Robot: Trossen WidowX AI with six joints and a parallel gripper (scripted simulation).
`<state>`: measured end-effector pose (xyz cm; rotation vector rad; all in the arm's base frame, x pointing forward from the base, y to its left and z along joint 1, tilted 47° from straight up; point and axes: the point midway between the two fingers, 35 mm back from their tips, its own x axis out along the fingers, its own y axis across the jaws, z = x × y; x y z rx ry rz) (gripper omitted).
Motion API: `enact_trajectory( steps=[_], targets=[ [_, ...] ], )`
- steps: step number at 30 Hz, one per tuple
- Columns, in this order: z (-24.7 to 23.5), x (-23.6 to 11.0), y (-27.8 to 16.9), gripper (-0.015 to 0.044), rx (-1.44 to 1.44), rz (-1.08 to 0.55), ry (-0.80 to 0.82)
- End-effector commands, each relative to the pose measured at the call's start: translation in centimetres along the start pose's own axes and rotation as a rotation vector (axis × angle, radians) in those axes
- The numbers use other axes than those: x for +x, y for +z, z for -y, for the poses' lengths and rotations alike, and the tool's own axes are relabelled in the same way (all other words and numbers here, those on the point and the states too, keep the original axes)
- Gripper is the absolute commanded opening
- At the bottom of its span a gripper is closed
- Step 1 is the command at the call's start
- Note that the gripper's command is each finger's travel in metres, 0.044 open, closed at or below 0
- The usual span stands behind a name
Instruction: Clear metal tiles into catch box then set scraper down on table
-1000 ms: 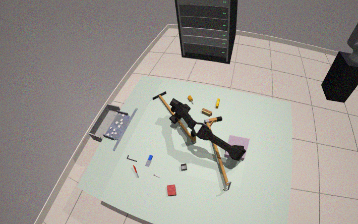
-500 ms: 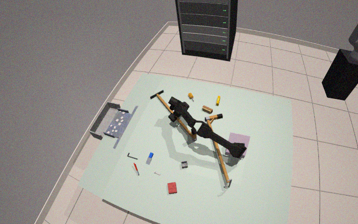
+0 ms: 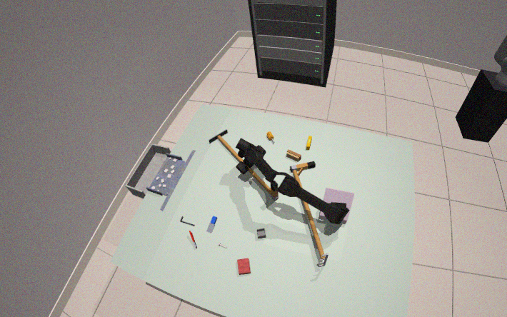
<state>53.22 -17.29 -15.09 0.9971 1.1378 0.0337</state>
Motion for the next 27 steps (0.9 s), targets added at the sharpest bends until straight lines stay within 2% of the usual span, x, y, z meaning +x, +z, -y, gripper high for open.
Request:
enact_trajectory(
  steps=[1, 13, 27],
  targets=[
    [-0.9, 0.3, 0.0, 0.0, -0.007, -0.005, 0.009],
    [-2.0, 0.5, 0.2, 0.0, -0.016, -0.006, 0.014],
    [-1.0, -3.0, 1.5, 0.0, -0.018, 0.021, 0.007]
  ],
)
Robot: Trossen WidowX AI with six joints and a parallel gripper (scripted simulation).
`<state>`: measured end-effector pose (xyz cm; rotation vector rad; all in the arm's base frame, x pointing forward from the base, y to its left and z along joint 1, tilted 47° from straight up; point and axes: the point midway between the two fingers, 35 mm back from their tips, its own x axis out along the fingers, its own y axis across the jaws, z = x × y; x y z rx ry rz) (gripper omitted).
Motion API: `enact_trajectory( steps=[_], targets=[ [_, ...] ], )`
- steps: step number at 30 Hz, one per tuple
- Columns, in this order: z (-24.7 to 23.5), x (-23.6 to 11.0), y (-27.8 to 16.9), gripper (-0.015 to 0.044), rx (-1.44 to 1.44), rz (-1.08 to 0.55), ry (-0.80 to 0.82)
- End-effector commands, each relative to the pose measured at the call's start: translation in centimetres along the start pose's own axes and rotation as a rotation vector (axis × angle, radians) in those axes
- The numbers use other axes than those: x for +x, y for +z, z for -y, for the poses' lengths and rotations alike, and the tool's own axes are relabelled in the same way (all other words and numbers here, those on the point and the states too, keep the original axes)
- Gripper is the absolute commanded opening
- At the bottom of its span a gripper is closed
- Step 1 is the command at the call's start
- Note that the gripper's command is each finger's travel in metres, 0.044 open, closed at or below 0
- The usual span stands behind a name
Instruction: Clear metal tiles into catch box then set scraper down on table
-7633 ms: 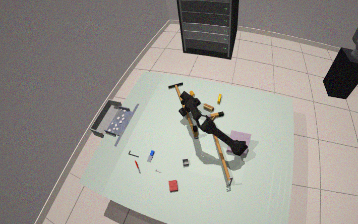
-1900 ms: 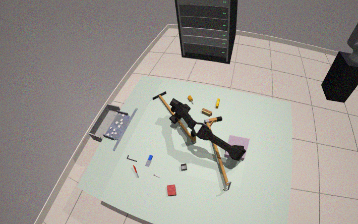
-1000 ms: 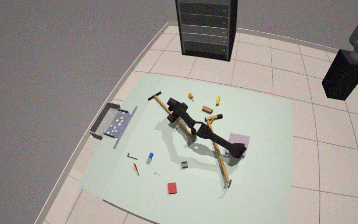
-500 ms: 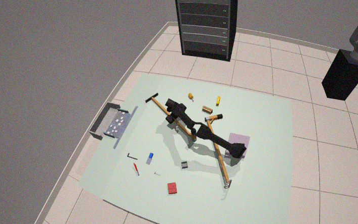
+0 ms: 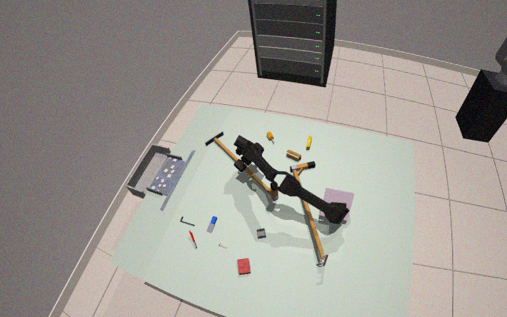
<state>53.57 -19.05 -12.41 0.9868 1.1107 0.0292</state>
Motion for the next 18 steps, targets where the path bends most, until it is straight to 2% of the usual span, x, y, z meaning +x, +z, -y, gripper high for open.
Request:
enact_trajectory(
  steps=[1, 18],
  targets=[
    [0.1, -0.9, 0.1, 0.0, -0.009, -0.005, 0.004],
    [2.6, -11.7, 0.7, 0.0, -0.046, 0.001, 0.007]
  ],
)
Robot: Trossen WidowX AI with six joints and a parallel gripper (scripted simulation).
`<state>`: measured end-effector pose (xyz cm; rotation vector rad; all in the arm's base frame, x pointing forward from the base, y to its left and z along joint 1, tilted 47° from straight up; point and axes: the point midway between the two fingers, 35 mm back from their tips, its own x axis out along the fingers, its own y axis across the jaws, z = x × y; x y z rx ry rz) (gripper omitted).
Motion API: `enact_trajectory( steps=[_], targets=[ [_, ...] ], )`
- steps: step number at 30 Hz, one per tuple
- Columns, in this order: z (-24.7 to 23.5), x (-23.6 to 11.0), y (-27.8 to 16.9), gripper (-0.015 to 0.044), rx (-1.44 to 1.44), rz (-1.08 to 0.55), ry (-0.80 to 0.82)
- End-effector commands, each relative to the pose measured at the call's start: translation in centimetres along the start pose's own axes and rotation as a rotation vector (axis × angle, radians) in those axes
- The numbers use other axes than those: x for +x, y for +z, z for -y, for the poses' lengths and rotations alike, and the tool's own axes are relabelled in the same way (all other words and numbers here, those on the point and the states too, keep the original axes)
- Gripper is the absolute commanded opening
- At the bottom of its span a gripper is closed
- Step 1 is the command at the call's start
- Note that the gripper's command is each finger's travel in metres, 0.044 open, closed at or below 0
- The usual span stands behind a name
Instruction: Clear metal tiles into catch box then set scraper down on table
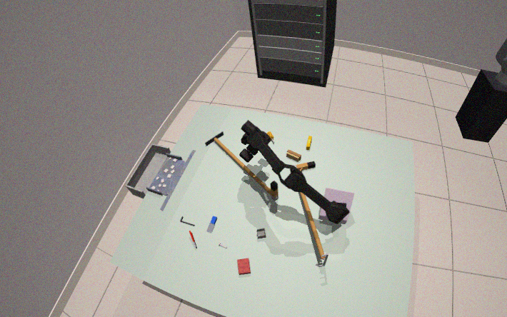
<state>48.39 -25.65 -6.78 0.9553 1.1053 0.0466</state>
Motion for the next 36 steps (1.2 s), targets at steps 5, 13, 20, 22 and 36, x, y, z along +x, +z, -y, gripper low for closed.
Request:
enact_trajectory(
  steps=[5, 13, 20, 22, 36],
  targets=[
    [0.7, -4.1, -0.3, 0.0, -0.019, 0.002, 0.011],
    [0.7, -3.1, -0.5, 0.0, -0.017, -0.001, 0.011],
    [0.7, -1.6, -0.9, 0.0, -0.013, -0.005, 0.01],
    [0.7, -1.1, -1.0, 0.0, -0.012, -0.006, 0.01],
    [0.6, 1.8, -2.2, 0.0, -0.004, -0.014, 0.011]
  ],
)
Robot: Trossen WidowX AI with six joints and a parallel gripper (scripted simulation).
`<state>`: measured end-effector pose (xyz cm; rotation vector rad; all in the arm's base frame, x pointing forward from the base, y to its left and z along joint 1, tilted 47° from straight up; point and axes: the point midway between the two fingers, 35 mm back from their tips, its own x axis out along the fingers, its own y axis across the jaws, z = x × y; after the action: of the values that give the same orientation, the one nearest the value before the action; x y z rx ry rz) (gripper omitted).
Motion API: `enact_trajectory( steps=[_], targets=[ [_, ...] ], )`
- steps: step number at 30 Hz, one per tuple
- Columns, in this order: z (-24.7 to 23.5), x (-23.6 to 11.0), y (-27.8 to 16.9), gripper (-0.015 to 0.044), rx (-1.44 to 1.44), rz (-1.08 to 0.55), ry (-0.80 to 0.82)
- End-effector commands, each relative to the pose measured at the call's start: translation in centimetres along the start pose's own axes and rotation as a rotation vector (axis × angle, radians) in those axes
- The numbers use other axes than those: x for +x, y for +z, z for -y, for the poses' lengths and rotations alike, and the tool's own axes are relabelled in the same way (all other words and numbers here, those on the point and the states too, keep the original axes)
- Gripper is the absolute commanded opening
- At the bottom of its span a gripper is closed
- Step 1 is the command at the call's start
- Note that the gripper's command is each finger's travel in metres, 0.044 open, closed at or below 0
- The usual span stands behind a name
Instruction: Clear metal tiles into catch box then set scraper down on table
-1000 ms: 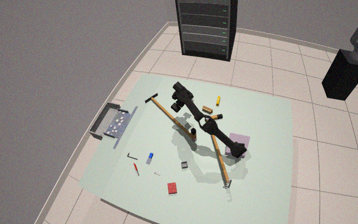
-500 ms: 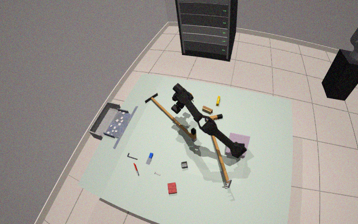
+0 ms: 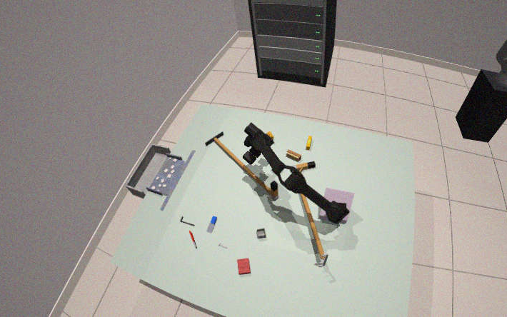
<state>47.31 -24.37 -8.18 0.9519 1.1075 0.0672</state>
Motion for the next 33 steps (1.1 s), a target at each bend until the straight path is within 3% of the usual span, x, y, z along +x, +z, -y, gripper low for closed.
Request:
enact_trajectory(
  steps=[1, 33],
  targets=[
    [0.0, 0.9, -0.5, 0.0, 0.008, -0.004, -0.001],
    [-0.3, 7.1, -4.1, 0.0, 0.027, -0.022, 0.002]
  ],
)
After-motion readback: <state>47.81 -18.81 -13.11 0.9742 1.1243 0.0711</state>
